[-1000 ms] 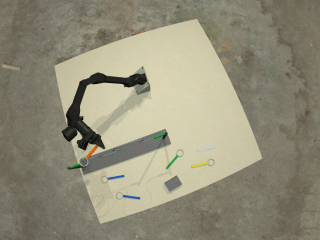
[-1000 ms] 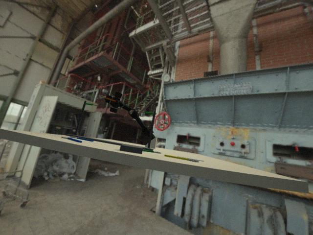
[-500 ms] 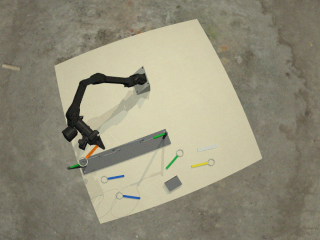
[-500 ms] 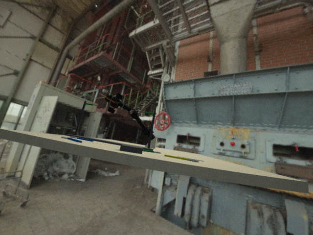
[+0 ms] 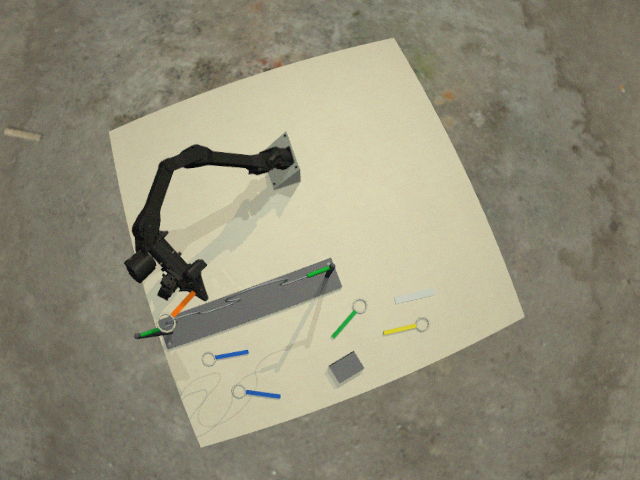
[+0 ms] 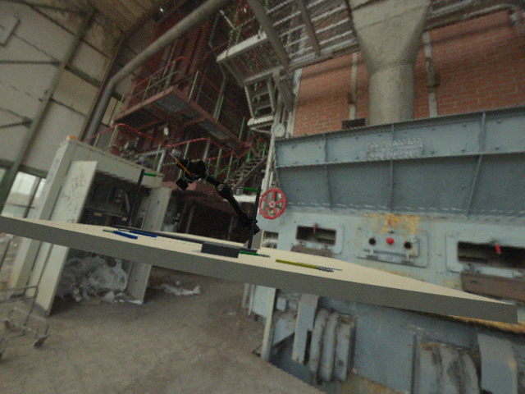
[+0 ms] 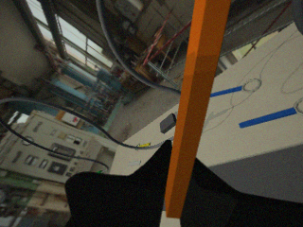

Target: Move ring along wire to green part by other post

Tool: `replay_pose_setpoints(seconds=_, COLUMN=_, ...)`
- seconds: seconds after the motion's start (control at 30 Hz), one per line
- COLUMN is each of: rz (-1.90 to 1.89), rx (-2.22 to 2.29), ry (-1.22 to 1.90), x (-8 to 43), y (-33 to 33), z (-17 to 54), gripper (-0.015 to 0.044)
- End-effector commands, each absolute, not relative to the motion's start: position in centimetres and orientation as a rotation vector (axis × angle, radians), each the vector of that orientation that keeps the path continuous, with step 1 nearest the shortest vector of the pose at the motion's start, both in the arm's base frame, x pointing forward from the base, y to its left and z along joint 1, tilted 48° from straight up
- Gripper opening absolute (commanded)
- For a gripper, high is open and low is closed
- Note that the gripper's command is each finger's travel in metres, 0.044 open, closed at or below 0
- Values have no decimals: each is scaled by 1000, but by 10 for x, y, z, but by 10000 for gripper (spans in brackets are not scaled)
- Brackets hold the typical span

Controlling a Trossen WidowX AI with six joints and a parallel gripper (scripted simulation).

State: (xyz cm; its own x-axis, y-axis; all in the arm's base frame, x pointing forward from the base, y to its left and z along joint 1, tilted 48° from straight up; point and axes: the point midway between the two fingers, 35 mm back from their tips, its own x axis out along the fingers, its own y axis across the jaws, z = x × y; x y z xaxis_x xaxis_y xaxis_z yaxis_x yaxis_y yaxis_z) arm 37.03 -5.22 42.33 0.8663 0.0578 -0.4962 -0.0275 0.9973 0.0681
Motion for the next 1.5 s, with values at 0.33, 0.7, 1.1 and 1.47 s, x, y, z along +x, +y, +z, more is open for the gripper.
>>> replay_pose_setpoints(seconds=0.33, rz=-38, rx=-242, ry=498, x=372, y=-71, z=424, gripper=-150)
replay_pose_setpoints(seconds=0.7, rz=-108, rx=-473, ry=471, x=373, y=-86, z=429, gripper=-150)
replay_pose_setpoints(seconds=1.1, rz=-183, rx=-724, ry=434, x=375, y=-100, z=438, gripper=-150)
replay_pose_setpoints(seconds=1.47, rz=-252, rx=-954, ry=392, x=375, y=-111, z=450, gripper=-150)
